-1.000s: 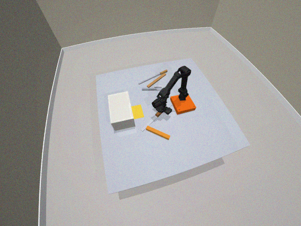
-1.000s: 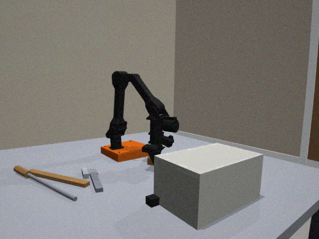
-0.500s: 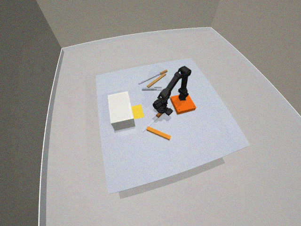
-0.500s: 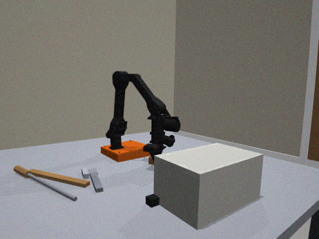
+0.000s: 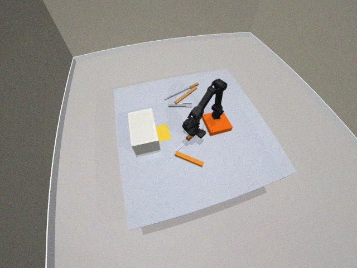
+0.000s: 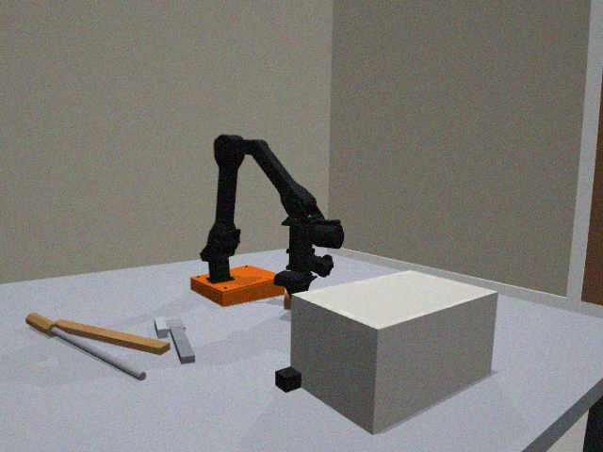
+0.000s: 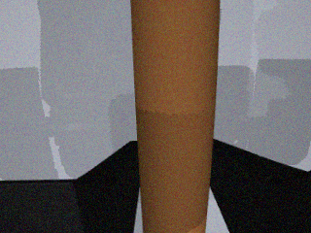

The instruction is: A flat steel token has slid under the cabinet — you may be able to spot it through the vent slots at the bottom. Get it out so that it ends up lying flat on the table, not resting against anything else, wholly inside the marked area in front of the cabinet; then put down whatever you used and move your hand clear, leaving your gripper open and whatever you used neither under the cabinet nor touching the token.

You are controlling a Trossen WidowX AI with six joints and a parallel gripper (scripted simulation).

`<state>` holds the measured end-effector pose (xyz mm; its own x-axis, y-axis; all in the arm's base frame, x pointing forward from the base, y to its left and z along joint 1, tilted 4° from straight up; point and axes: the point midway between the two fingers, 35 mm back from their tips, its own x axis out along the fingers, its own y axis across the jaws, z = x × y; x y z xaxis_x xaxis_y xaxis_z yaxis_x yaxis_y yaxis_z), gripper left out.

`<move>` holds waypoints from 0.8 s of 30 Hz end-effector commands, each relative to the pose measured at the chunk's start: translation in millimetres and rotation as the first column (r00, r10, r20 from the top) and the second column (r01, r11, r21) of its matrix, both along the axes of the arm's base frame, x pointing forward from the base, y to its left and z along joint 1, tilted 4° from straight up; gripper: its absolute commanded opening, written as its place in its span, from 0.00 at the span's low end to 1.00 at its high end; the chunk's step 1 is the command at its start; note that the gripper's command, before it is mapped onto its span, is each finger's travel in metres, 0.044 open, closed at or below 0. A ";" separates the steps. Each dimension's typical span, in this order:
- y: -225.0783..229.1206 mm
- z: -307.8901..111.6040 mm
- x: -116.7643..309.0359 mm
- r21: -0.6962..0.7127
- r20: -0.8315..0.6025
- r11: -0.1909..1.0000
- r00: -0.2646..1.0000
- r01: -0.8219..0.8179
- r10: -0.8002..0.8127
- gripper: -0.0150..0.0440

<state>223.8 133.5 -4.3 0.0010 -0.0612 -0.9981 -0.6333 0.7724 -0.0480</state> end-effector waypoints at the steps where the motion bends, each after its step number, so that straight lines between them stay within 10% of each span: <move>1: 5.3 0.9 -1.2 0.009 -0.002 1.000 1.000 -0.011 0.011 0.25; 24: 19.7 0.2 -7.4 0.010 -0.002 1.000 1.000 -0.011 0.011 0.25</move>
<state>217.6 147.1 -5.1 0.0005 -0.0610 -0.9981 -0.6331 0.7726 -0.0476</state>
